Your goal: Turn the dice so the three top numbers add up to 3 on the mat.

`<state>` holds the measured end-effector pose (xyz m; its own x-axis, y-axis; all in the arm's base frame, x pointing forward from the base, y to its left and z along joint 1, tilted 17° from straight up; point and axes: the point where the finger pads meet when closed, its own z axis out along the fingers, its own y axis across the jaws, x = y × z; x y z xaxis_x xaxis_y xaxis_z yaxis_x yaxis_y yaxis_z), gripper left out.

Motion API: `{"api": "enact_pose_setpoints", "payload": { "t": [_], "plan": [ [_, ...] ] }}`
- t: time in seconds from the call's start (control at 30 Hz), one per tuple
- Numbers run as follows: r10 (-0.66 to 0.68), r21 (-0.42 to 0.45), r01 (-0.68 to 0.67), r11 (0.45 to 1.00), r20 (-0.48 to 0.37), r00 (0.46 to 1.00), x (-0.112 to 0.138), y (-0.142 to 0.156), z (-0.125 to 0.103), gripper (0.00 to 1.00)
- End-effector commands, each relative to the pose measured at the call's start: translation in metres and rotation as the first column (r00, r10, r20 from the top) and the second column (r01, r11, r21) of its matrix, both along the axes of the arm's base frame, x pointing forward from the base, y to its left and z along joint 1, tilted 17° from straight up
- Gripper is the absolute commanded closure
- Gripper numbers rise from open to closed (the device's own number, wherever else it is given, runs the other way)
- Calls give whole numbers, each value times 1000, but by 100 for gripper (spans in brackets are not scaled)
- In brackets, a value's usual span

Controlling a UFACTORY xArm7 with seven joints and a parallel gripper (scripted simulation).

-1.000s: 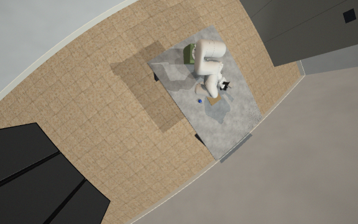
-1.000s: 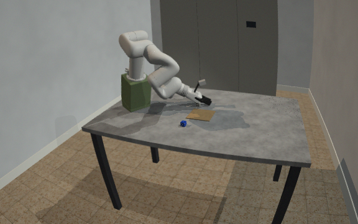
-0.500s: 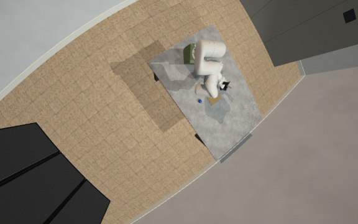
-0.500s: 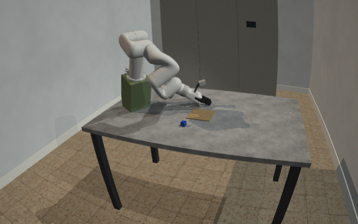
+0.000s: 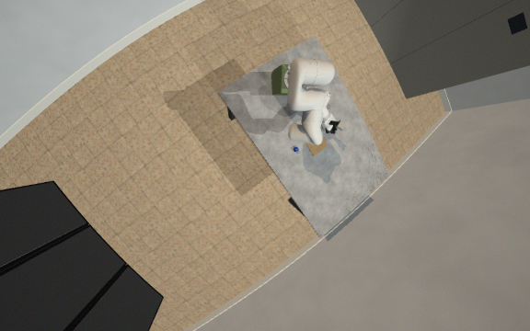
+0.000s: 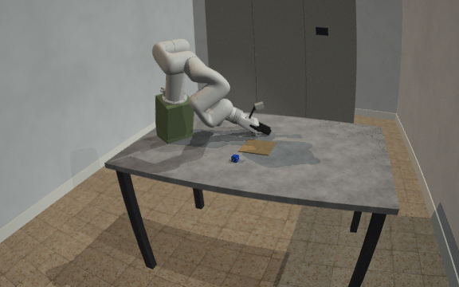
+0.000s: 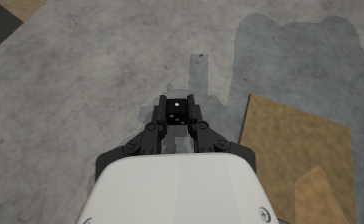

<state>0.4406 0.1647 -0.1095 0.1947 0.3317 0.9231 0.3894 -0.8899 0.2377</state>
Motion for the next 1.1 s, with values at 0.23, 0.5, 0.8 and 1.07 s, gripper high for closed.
{"api": "enact_pose_setpoints", "payload": {
  "t": [0.23,0.5,0.8,1.07],
  "plan": [
    [1,2,-1,1000,1,1000,0,1,1,75],
    [1,2,-1,1000,1,1000,0,1,1,67],
    [1,2,-1,1000,1,1000,0,1,1,58],
    [1,2,-1,1000,1,1000,0,1,1,58]
  ]
}}
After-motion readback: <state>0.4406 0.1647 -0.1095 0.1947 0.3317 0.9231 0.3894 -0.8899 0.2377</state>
